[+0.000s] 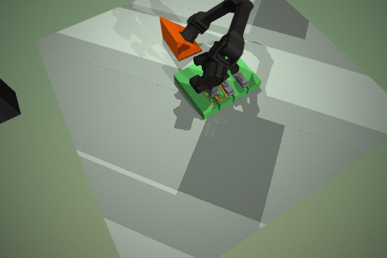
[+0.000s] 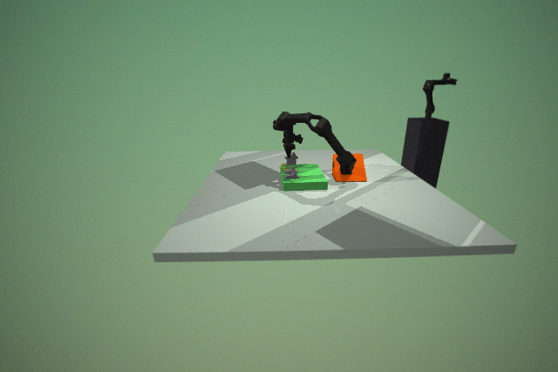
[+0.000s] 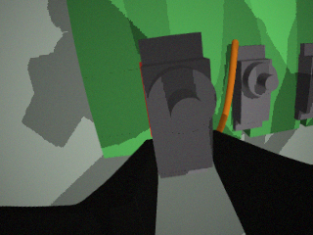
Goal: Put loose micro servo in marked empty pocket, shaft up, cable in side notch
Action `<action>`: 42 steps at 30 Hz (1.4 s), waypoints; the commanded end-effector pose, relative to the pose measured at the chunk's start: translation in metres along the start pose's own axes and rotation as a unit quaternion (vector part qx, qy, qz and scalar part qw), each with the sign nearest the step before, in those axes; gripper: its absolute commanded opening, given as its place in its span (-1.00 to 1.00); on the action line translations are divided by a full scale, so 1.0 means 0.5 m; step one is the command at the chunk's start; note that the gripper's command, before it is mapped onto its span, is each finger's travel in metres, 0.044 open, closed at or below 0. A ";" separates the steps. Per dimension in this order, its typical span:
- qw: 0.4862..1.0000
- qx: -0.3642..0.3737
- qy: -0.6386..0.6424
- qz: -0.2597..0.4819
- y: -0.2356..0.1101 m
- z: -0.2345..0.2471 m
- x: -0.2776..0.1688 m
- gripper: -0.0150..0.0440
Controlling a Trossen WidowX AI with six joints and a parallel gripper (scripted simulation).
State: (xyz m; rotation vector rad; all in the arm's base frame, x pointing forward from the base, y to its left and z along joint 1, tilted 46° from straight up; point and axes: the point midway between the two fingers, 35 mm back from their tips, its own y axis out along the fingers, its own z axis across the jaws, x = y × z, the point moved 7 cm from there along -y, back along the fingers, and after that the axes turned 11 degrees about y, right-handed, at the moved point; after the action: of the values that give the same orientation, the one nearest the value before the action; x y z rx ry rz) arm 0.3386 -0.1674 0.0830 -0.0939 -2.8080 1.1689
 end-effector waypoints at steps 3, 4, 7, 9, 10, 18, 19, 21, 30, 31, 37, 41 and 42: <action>1.000 -0.001 0.001 0.005 -0.005 -0.005 -0.018 -0.49; 1.000 -0.001 0.001 0.005 -0.004 -0.005 -0.018 -0.49; 1.000 -0.001 0.001 0.005 0.001 -0.005 -0.019 -0.49; 1.000 -0.001 0.001 0.005 0.007 -0.006 -0.020 -0.49; 1.000 -0.001 0.001 0.005 0.010 -0.006 -0.020 -0.49; 1.000 -0.002 0.001 0.005 0.034 -0.007 -0.022 -0.49; 1.000 -0.002 0.001 0.005 0.034 -0.007 -0.022 -0.49; 1.000 -0.002 0.001 0.005 0.034 -0.007 -0.022 -0.49; 1.000 -0.002 0.001 0.005 0.037 -0.007 -0.022 -0.49; 1.000 -0.002 0.001 0.005 0.039 -0.007 -0.022 -0.49; 1.000 -0.002 0.001 0.005 0.050 -0.007 -0.022 -0.49; 1.000 -0.002 0.001 0.005 0.059 -0.007 -0.022 -0.49; 1.000 -0.002 0.001 0.005 0.061 -0.007 -0.022 -0.49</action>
State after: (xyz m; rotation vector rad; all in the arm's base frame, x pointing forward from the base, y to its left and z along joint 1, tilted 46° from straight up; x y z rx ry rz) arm 0.3508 -0.1460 0.0649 -0.1003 -2.8119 1.1718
